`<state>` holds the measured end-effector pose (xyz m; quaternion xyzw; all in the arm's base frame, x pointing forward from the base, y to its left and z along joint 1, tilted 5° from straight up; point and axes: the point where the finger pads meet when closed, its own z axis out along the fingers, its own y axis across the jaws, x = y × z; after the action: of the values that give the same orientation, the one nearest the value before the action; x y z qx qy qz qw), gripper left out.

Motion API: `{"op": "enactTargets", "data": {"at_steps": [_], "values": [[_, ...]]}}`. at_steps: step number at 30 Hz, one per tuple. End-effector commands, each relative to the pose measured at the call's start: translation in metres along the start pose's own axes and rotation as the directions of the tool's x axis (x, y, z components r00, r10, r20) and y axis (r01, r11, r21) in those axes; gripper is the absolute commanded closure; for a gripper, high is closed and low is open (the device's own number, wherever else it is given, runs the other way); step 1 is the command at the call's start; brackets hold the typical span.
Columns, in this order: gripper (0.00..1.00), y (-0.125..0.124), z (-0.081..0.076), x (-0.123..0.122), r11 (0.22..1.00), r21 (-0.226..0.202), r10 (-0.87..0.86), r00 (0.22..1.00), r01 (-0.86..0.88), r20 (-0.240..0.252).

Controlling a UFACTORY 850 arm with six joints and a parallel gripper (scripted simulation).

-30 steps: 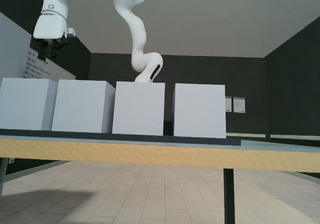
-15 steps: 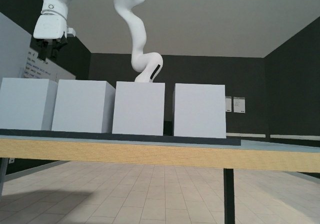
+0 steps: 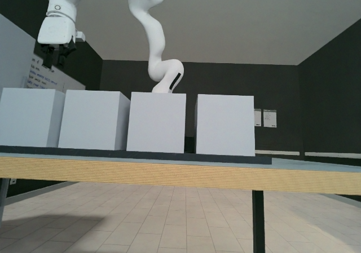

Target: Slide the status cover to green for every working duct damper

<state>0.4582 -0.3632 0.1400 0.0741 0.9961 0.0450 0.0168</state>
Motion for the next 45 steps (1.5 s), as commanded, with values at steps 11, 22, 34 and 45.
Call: {"op": "enactTargets", "data": {"at_steps": [11,22,34,45], "values": [[0.61,0.0,-0.001,-0.001,1.0,0.001,0.0,1.0,0.0,0.002],[0.61,0.0,-0.001,-0.001,1.0,0.001,0.0,1.0,0.0,0.002],[0.61,0.002,-0.001,-0.001,1.0,0.001,0.0,1.0,0.0,0.002],[0.61,0.107,0.0,-0.009,1.0,0.006,0.002,1.0,-0.002,-0.012]]}}
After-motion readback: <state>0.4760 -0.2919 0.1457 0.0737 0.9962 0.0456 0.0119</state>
